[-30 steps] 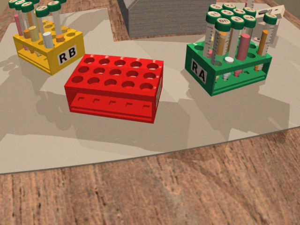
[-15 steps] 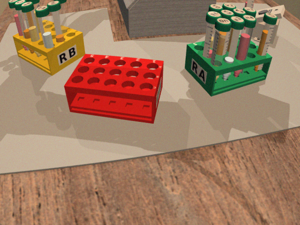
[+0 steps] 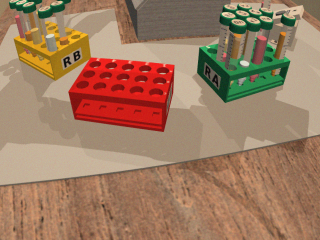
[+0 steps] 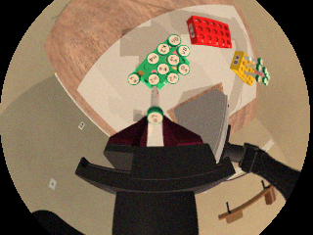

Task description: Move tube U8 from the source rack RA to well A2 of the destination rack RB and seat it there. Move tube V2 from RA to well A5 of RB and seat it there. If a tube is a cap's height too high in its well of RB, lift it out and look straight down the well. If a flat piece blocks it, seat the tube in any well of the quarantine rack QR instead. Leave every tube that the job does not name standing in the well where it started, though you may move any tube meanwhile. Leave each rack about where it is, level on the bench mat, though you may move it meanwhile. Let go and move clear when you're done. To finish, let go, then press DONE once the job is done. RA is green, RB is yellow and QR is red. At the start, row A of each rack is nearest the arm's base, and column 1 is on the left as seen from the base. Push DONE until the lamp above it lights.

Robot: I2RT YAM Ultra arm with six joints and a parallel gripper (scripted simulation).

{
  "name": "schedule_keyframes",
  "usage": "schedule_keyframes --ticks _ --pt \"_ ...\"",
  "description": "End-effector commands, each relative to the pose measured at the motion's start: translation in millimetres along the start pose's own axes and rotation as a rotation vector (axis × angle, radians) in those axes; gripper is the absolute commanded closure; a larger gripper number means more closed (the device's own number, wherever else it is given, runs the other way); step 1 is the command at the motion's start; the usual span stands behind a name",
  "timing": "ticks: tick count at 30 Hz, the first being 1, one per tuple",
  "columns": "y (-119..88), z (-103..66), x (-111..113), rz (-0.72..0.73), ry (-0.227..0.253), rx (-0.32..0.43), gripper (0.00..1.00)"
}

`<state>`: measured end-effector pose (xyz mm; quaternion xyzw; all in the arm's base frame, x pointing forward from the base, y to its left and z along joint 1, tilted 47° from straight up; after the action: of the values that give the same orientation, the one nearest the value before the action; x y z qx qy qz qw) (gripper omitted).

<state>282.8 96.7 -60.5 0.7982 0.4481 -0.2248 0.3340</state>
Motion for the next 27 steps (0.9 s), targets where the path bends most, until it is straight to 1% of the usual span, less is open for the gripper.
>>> schedule_keyframes --ticks 1,6,12,14,16,18,19,23,27 --pt "5.8 -13.4 6.0 -0.009 0.025 -0.034 1.0" --pt "5.8 -13.4 6.0 -0.009 0.025 -0.034 1.0" --pt "3.6 -8.4 12.4 -0.001 0.037 -0.036 1.0" --pt "2.2 -6.7 10.5 -0.006 0.03 -0.035 1.0" --pt "-2.3 -1.3 4.8 -0.018 0.012 -0.031 1.0" --pt "-2.3 -1.3 4.8 -0.018 0.012 -0.031 1.0" --pt "-4.0 0.3 0.1 -0.027 -0.001 -0.029 1.0" --pt "-0.9 -4.2 0.5 -0.008 0.027 -0.034 1.0" --pt "-2.3 -2.7 -2.5 -0.012 0.021 -0.033 1.0"
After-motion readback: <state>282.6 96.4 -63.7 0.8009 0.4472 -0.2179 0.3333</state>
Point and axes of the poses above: the point where the finger pads meet when closed, its own z axis out along the fingers, its own x axis across the jaws, y = z × x, the point moved 1 cm from there along -z, back along the fingers, and after that the axes turned 5 degrees about -z, right-handed, at the moved point
